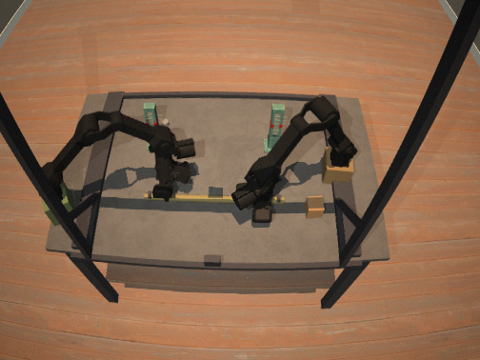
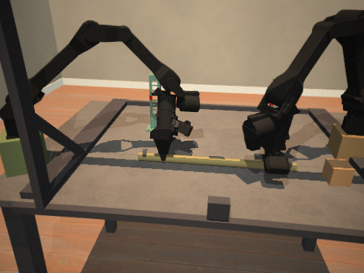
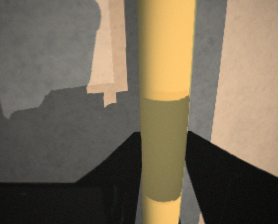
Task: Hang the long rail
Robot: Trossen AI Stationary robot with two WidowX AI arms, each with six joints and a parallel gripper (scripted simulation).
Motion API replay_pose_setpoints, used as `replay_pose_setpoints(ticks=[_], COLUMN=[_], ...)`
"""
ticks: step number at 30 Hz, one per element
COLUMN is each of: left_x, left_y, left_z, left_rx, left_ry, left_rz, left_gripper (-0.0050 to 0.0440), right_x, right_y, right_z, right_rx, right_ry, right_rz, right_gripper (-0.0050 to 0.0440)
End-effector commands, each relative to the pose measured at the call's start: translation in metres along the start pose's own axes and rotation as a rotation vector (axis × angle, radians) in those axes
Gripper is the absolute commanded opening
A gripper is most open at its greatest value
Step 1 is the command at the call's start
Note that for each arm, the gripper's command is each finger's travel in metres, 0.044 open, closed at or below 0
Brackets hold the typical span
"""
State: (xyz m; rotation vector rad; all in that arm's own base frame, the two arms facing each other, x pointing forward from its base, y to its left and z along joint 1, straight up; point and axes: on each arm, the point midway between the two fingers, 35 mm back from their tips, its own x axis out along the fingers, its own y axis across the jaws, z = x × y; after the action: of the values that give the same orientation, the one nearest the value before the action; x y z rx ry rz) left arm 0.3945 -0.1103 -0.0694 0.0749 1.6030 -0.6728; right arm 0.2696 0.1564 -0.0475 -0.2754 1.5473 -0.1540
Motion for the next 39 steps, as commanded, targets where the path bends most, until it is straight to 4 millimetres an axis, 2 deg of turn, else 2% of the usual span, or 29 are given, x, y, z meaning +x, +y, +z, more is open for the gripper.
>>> replay_pose_setpoints(ticks=[1, 3, 9, 10, 11, 13, 18, 20, 22, 23, 28, 30, 34, 39], left_x=[-0.009, -0.009, -0.009, -0.006, -0.015, -0.015, -0.058, -0.074, -0.085, -0.088, -0.075, -0.075, -0.062, -0.051], left_y=[-0.003, -0.003, -0.002, 0.000, -0.001, -0.001, -0.002, -0.002, -0.002, -0.002, -0.008, -0.008, -0.016, -0.031], left_z=[0.005, 0.005, 0.006, 0.005, 0.009, 0.009, 0.009, 0.009, 0.008, 0.008, 0.004, 0.004, 0.006, 0.010], left_rx=[0.013, 0.013, 0.013, 0.010, 0.017, 0.017, 0.023, 0.023, 0.023, 0.023, 0.023, 0.023, 0.044, 0.058], left_ry=[-0.027, -0.027, -0.027, -0.019, -0.037, -0.037, -0.048, -0.048, -0.048, -0.048, -0.012, -0.012, 0.007, -0.016], left_rz=[0.000, 0.000, 0.001, -0.007, 0.000, 0.000, 0.015, 0.016, 0.016, 0.016, 0.078, 0.078, 0.261, 0.517], left_gripper=[0.0120, 0.0168, 0.0173, 0.0197, 0.0221, 0.0221, 0.0341, 0.0389, 0.0437, 0.0440, 0.0320, 0.0320, 0.0225, 0.0225], right_x=[-0.006, -0.006, -0.006, -0.006, -0.006, -0.006, -0.006, -0.006, -0.006, -0.006, -0.006, -0.006, -0.006, -0.006], right_y=[0.001, 0.001, 0.001, 0.001, 0.001, 0.001, 0.001, 0.001, 0.001, 0.001, 0.001, 0.001, 0.001, 0.001], right_z=[0.004, 0.004, 0.004, 0.004, 0.004, 0.004, 0.004, 0.004, 0.004, 0.004, 0.004, 0.004, 0.004, 0.004], right_rx=[0.006, 0.006, 0.006, 0.006, 0.006, 0.006, 0.006, 0.006, 0.006, 0.006, 0.006, 0.006, 0.006, 0.006], right_ry=[-0.020, -0.020, -0.020, -0.020, -0.020, -0.020, -0.020, -0.020, -0.020, -0.020, -0.020, -0.020, -0.020, -0.020], right_rz=[0.012, 0.012, 0.012, 0.012, 0.012, 0.012, 0.012, 0.012, 0.012, 0.012, 0.012, 0.012, 0.012, 0.012], right_gripper=[-0.0001, -0.0002, -0.0005, -0.0005, -0.0013, -0.0013, -0.0050, -0.0050, -0.0050, -0.0050, -0.0050, -0.0050, -0.0050, -0.0050])
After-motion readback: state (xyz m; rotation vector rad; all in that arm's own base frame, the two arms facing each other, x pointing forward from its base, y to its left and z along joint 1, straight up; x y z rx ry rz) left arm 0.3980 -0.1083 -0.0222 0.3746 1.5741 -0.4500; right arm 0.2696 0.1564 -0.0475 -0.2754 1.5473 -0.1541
